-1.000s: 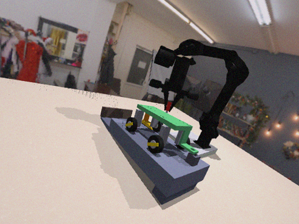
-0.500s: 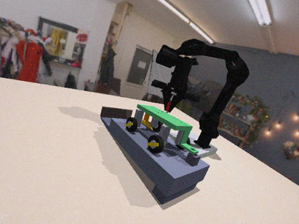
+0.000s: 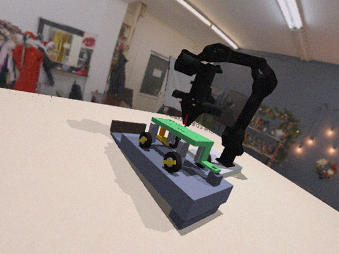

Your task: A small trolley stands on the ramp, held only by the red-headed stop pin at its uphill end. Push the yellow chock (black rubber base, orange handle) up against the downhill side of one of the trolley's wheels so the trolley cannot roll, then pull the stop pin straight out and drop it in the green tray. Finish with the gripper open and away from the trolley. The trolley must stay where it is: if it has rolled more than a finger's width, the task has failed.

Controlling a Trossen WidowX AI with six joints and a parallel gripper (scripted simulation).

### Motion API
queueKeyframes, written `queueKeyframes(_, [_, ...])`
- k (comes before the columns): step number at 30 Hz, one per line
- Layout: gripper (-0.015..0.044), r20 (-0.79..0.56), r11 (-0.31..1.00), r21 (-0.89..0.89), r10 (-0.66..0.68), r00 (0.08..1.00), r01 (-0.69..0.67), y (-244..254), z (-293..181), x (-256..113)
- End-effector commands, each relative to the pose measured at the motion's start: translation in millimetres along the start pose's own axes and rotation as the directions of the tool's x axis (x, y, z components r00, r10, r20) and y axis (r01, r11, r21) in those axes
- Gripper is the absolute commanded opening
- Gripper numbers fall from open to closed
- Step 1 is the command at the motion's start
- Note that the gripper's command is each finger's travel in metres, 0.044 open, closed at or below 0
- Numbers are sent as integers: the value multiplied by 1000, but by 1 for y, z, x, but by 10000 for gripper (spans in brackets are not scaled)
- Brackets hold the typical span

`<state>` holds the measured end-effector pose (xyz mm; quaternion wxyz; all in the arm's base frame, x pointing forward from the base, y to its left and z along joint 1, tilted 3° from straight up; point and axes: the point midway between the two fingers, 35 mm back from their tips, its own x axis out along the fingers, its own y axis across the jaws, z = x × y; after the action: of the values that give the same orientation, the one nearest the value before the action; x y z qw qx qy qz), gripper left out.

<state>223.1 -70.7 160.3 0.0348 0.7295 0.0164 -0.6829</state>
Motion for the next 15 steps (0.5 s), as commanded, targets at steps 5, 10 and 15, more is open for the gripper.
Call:
queueKeyframes(5, [0,5,999,42,11,1000,-12,1,7,9])
queueKeyframes(10, [0,11,997,75,16,1000,-16,1,14,20])
queueKeyframes(15, [0,15,996,74,42,999,-43,1,14,23])
